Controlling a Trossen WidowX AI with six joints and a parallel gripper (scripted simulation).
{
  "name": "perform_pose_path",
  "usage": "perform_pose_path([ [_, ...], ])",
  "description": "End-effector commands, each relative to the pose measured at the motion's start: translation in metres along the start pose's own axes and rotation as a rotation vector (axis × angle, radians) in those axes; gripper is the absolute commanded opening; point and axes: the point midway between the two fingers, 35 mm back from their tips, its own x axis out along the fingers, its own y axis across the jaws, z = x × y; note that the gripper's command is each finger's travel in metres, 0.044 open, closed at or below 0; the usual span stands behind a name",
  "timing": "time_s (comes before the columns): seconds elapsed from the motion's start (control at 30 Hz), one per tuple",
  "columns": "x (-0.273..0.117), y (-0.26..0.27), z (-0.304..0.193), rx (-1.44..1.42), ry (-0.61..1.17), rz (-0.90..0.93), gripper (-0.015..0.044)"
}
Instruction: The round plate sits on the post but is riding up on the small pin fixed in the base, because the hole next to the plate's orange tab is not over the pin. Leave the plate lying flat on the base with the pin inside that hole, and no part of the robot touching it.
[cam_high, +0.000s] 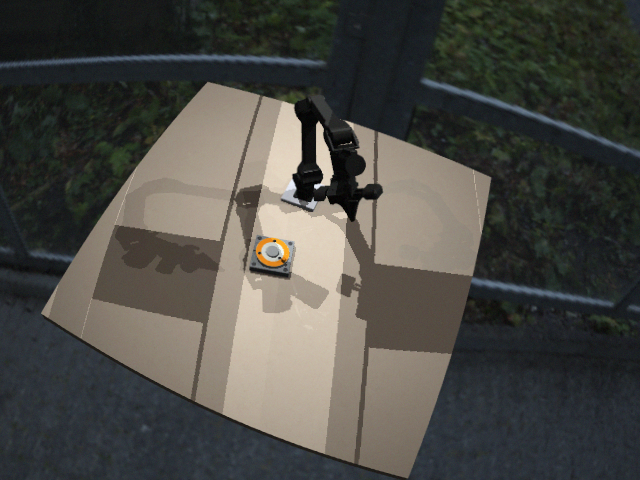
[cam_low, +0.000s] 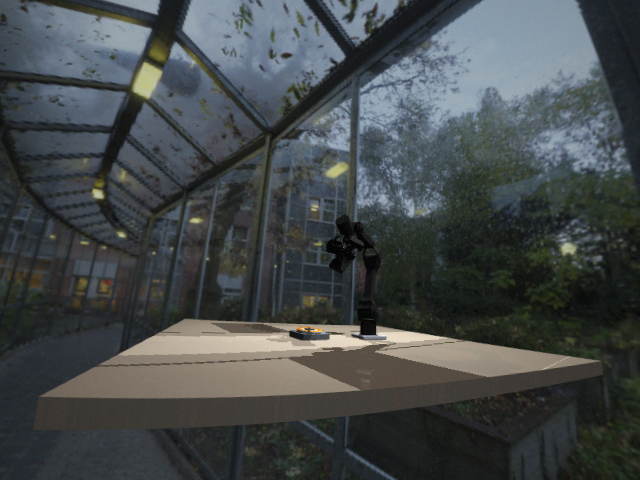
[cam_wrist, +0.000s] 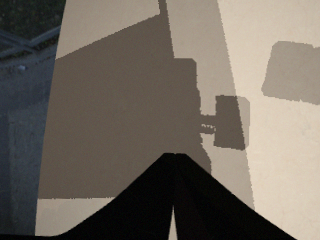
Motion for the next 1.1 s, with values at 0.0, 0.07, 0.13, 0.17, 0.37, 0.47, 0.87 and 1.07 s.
perform_pose_path([
  [0.0,0.033,-0.051,0.013,-0.007,0.05,-0.166,0.0],
  [0.07,0.047,-0.076,0.017,-0.016,0.09,-0.236,0.0],
  [0.13,0.064,-0.112,0.018,-0.027,0.159,-0.324,0.0],
  [0.17,0.069,-0.126,0.018,-0.029,0.188,-0.353,0.0],
  [0.37,0.089,-0.198,0.009,-0.034,0.363,-0.472,0.0],
  [0.47,0.091,-0.209,0.007,-0.033,0.396,-0.485,0.0],
  [0.87,0.116,-0.223,-0.005,-0.033,0.396,-0.485,0.0],
  [1.07,0.13,-0.231,-0.013,-0.033,0.396,-0.485,0.0],
])
